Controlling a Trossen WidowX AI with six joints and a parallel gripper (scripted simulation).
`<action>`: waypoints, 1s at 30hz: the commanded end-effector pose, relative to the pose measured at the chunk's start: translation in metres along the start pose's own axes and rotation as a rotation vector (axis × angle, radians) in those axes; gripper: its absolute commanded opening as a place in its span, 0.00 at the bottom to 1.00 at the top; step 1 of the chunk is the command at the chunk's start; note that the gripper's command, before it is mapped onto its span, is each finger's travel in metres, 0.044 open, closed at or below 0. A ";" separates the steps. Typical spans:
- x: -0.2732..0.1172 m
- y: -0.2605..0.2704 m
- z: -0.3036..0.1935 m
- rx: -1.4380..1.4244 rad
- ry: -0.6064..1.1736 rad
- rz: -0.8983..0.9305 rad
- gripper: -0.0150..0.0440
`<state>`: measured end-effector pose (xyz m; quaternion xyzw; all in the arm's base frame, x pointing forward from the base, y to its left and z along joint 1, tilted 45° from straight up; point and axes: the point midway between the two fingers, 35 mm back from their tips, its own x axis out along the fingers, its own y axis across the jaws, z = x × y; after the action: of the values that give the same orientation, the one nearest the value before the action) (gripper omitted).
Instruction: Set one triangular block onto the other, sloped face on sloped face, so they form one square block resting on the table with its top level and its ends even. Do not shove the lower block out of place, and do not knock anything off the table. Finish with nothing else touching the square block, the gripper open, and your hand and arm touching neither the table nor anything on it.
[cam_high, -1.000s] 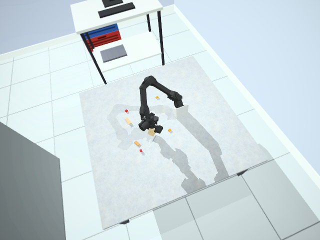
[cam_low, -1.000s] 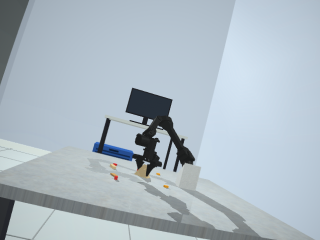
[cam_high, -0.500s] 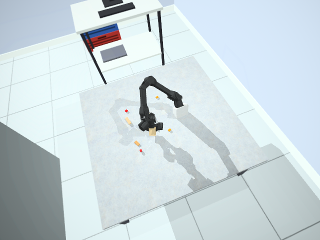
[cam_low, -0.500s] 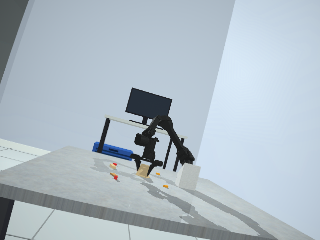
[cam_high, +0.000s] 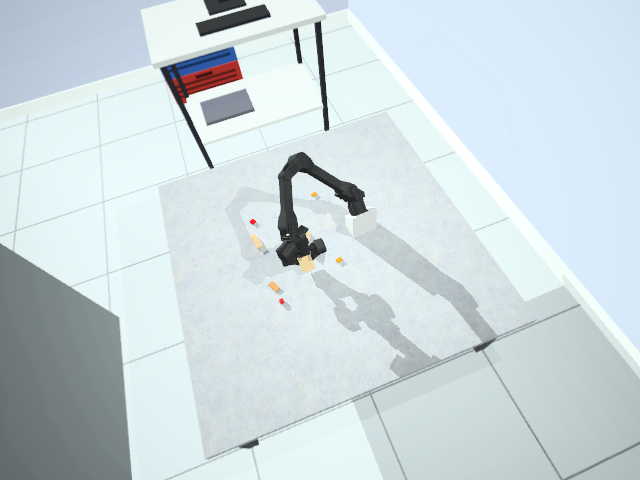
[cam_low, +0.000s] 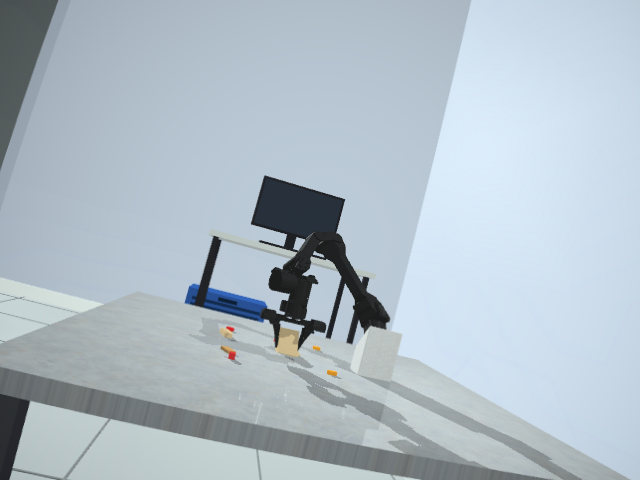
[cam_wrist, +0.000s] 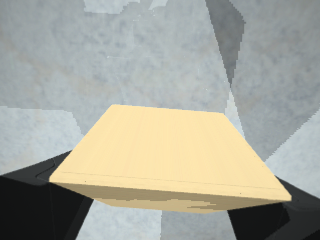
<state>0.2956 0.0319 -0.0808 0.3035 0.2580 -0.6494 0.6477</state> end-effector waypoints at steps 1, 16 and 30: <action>0.000 0.001 -0.001 -0.109 0.003 -0.005 0.25; 0.000 0.001 -0.001 -0.238 0.001 -0.009 0.25; 0.000 0.001 -0.001 -0.238 0.001 -0.009 0.25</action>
<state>0.2966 0.0324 -0.0807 0.2254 0.3313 -0.6175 0.6769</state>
